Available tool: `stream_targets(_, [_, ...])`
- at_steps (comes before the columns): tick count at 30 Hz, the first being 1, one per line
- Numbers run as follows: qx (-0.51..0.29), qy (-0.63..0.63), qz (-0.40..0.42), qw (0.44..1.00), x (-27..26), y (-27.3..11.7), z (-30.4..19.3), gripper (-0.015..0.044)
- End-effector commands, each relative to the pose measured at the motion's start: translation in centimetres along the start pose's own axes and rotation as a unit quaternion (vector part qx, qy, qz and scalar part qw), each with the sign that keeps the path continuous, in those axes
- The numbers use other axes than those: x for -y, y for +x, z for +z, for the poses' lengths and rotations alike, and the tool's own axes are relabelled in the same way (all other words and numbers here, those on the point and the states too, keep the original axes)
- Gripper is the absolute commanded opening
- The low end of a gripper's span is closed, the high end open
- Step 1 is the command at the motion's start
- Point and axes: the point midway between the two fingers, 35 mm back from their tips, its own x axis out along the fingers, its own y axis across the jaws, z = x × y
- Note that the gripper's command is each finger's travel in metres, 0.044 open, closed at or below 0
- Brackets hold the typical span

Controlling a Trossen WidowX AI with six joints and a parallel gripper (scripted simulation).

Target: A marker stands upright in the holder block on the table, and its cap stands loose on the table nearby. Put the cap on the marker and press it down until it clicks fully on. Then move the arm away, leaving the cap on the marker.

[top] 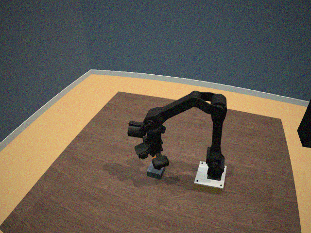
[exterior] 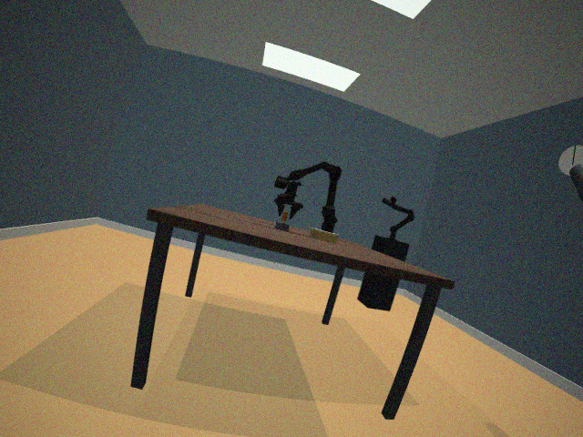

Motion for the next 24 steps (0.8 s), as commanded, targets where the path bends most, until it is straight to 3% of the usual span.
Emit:
stream_targets(1, [0.002, 0.001, -0.002, 1.000, 0.2, -2.1, 0.2, 0.0440])
stream_targets(5, [0.002, 0.000, -0.001, 1.000, 0.0, -7.1, 0.1, 0.0440])
stream_targets(9, [0.002, 0.000, -0.001, 1.000, 0.0, -7.4, 0.0, 0.0440])
stream_targets(11, [0.002, 0.031, -0.001, 1.000, 0.0, -7.3, 0.0, 0.0387])
stream_targets(18, [0.002, 0.318, -0.001, 0.948, -0.2, -6.3, 0.1, 0.0204])
stream_targets(24, [0.002, 0.326, -0.001, 0.945, -0.2, -6.3, 0.2, 0.0046])
